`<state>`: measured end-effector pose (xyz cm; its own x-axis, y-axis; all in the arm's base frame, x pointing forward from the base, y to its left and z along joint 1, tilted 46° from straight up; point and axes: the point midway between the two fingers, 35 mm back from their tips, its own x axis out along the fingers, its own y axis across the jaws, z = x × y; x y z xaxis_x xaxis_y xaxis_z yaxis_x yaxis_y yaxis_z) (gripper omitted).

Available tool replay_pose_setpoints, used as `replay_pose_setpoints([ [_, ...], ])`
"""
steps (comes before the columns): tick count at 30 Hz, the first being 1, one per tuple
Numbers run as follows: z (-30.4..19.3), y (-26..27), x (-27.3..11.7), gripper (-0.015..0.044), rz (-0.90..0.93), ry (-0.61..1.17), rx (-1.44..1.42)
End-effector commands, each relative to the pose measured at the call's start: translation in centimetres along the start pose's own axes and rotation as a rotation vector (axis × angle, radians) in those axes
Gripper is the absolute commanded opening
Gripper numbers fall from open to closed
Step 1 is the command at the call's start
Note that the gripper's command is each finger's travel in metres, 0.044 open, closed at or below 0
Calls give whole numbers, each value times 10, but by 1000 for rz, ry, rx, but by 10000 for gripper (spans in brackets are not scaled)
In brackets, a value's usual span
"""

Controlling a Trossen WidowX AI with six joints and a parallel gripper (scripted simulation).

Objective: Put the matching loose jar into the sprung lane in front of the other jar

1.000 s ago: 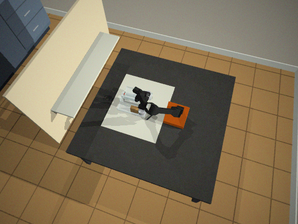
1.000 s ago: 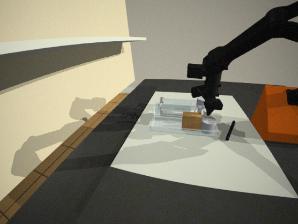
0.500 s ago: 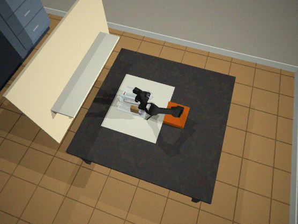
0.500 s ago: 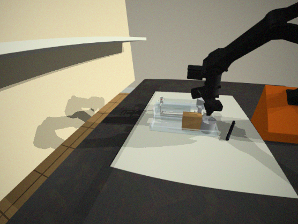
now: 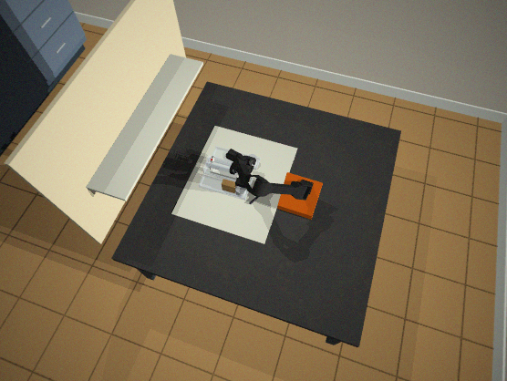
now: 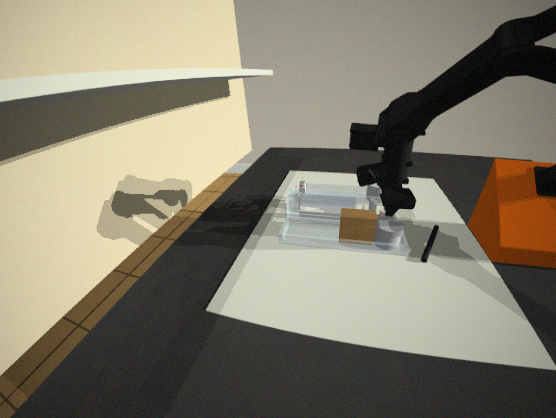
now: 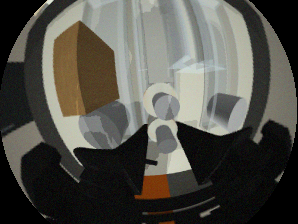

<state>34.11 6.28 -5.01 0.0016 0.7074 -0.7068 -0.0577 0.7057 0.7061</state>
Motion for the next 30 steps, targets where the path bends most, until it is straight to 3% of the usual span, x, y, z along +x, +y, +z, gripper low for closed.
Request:
replay_pose_setpoints([
  [1,2,2,1,0,8,-8,-5],
  [30,-3,2,1,0,8,-8,-5],
])
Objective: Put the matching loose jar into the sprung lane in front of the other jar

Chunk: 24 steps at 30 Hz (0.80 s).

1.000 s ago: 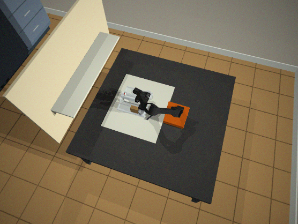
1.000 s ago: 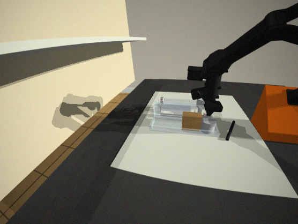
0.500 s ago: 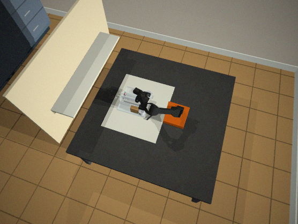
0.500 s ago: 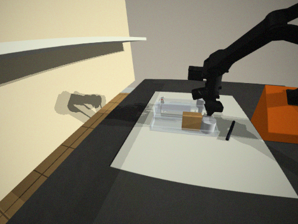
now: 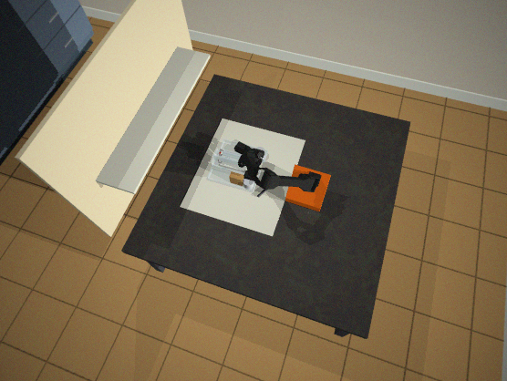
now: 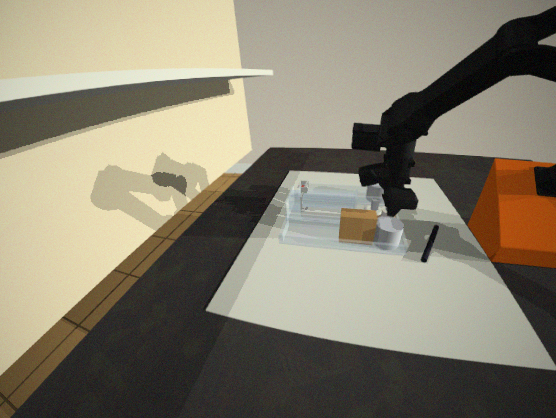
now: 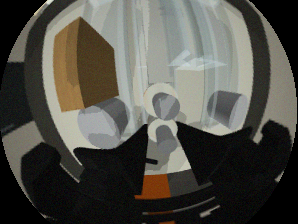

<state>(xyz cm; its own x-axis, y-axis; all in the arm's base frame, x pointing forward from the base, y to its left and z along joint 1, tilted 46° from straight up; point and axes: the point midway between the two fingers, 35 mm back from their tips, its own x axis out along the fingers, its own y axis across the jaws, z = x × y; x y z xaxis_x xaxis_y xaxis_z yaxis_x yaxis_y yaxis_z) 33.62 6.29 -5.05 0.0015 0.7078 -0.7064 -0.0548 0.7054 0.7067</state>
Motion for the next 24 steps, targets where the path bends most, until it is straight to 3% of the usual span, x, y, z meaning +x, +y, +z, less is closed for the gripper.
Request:
replay_pose_setpoints([
  [1,2,2,1,0,7,-8,-8],
  [24,-2,2,1,0,7,-8,-8],
])
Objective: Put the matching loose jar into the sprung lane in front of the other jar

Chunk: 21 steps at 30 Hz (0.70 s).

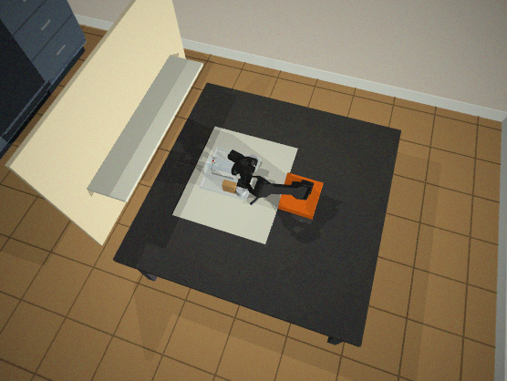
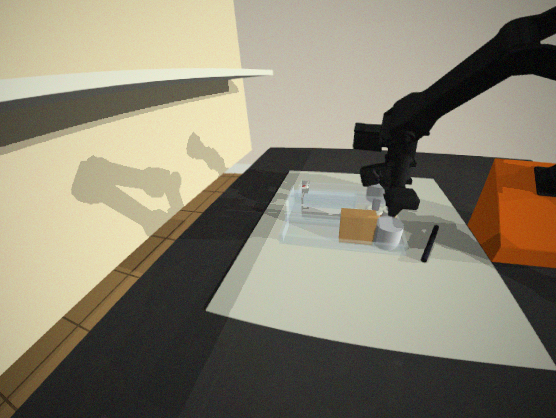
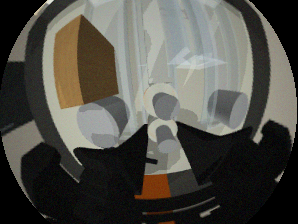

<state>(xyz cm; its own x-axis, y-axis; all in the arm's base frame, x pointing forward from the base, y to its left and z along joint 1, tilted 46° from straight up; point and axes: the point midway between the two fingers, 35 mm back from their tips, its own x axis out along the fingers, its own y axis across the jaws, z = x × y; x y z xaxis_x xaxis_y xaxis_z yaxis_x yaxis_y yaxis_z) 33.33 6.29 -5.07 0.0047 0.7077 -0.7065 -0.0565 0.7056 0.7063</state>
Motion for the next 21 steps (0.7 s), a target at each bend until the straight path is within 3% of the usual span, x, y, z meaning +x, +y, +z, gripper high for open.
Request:
replay_pose_setpoints([
  [1,0,2,0,0,7,-5,-6],
  [21,-1,0,0,0,7,-5,-6],
])
